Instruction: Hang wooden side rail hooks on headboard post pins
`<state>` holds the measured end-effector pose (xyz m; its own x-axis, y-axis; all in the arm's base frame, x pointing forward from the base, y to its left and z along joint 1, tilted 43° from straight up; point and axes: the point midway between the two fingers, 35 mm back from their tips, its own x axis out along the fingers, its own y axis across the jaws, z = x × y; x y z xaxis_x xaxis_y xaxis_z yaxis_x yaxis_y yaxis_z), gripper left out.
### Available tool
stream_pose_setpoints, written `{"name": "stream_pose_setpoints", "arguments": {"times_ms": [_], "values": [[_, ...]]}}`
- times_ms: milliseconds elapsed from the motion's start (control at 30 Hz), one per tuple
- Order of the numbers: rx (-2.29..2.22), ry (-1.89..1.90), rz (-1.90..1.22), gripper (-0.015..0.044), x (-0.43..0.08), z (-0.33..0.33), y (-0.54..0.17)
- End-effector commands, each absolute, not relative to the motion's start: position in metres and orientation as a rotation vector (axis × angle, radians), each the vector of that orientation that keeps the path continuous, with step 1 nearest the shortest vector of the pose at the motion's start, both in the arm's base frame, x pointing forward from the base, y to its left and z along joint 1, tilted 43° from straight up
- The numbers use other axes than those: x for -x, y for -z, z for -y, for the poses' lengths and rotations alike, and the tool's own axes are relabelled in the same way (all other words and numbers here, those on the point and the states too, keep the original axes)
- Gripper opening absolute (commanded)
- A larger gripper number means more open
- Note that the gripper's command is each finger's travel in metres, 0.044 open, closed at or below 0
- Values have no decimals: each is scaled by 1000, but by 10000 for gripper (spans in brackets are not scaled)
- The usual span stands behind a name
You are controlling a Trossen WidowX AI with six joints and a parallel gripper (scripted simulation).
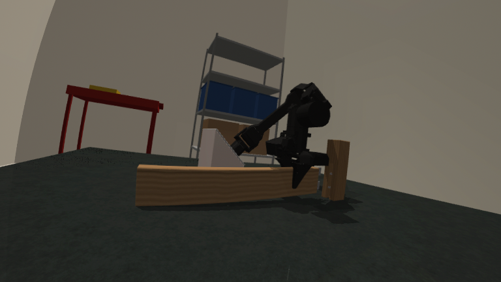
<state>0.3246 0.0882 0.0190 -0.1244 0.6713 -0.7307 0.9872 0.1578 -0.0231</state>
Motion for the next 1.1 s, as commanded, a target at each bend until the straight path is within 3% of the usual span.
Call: {"name": "stream_pose_setpoints", "arguments": {"times_ms": [0,1067], "values": [[-1580,696,-1837,0,-330,-83,-25],[-1579,696,-1837,0,-330,-79,-28]]}}
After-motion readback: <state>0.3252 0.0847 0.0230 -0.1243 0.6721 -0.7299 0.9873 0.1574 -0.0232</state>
